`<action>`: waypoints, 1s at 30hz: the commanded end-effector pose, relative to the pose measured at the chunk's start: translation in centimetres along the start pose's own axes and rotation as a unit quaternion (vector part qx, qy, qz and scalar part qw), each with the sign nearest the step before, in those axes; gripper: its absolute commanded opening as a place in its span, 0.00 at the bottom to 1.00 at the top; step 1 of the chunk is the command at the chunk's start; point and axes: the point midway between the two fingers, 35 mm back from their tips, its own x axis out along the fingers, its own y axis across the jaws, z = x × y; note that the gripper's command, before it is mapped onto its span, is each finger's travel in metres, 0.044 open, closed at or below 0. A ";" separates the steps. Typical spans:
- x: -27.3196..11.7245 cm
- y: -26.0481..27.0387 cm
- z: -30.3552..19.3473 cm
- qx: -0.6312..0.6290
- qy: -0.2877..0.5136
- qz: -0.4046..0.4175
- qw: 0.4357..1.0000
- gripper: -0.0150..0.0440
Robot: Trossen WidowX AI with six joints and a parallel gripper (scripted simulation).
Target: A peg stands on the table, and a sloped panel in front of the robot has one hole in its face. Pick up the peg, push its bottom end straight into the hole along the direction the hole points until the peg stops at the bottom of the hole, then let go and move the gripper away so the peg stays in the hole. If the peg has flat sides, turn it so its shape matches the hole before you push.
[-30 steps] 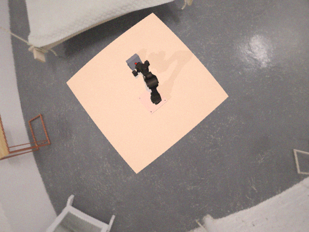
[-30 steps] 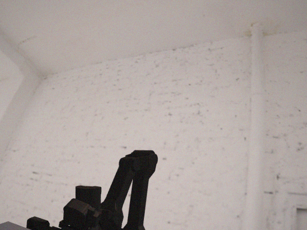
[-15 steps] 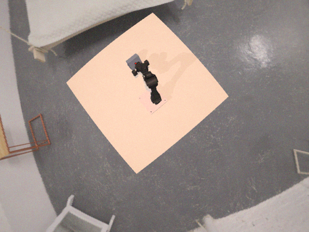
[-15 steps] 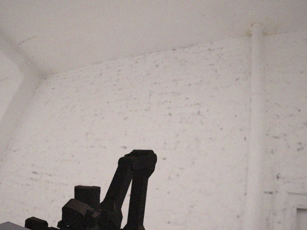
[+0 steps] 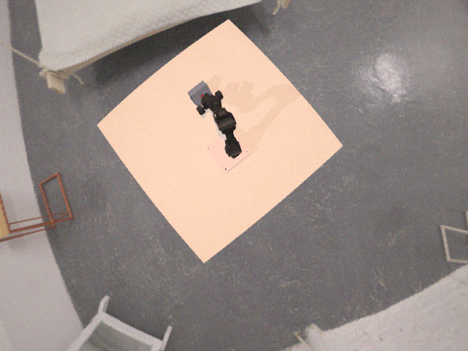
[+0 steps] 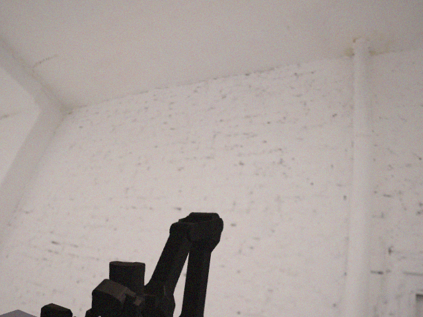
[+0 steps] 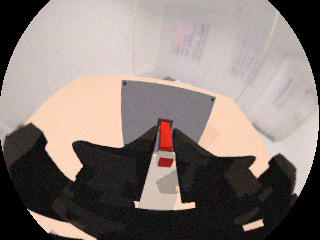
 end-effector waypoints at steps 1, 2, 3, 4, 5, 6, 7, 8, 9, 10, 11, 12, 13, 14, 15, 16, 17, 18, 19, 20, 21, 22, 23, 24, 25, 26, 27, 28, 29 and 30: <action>0.0 0.0 0.0 0.000 0.000 0.000 1.000 0.57; 0.0 0.0 0.0 0.000 0.000 0.000 1.000 0.61; 0.0 0.0 0.0 0.000 0.000 0.000 1.000 0.65; 0.0 0.0 0.0 0.000 0.000 0.000 1.000 0.70; 0.0 0.0 0.0 0.000 0.000 0.000 1.000 0.74; 0.0 0.0 0.0 0.000 0.000 0.000 1.000 0.79; 0.0 0.0 0.0 0.000 0.000 0.000 1.000 0.83; -0.1 0.0 0.0 0.000 0.000 0.000 1.000 0.88; -0.1 0.0 0.0 0.000 0.000 0.000 1.000 0.92; -0.2 0.0 0.0 0.000 0.000 0.000 1.000 0.97; -0.2 0.0 0.0 0.000 0.000 0.000 1.000 1.00; -0.3 0.0 0.0 0.000 0.000 0.000 1.000 1.00; -0.4 -0.1 0.1 0.000 0.000 0.000 1.000 1.00; -0.5 -0.1 0.1 0.000 0.000 0.000 1.000 1.00; -0.6 -0.1 0.1 0.000 0.000 -0.001 1.000 1.00; -0.7 -0.1 0.1 0.000 0.000 -0.001 1.000 1.00; -0.8 -0.1 0.1 0.000 0.000 -0.001 1.000 1.00; -0.9 -0.1 0.2 0.000 0.000 -0.001 1.000 1.00; -1.0 -0.1 0.2 0.000 0.000 -0.001 1.000 1.00; -1.0 -0.1 0.2 0.000 0.000 -0.001 1.000 1.00; -1.1 -0.1 0.2 0.000 0.000 -0.001 1.000 1.00; -1.2 -0.2 0.2 0.000 0.000 -0.001 1.000 1.00; -1.3 -0.2 0.3 0.000 0.000 -0.001 1.000 1.00; -1.4 -0.2 0.3 0.000 0.000 -0.001 1.000 1.00; -1.5 -0.2 0.3 0.000 0.000 -0.001 1.000 1.00; -1.6 -0.2 0.3 0.000 0.000 -0.001 1.000 1.00; -1.7 -0.2 0.3 0.000 0.000 -0.001 1.000 1.00; -1.7 -0.2 0.4 0.000 0.000 -0.001 1.000 1.00; -1.8 -0.2 0.4 0.000 0.000 -0.001 1.000 1.00; -1.9 -0.2 0.4 0.000 0.000 -0.001 1.000 1.00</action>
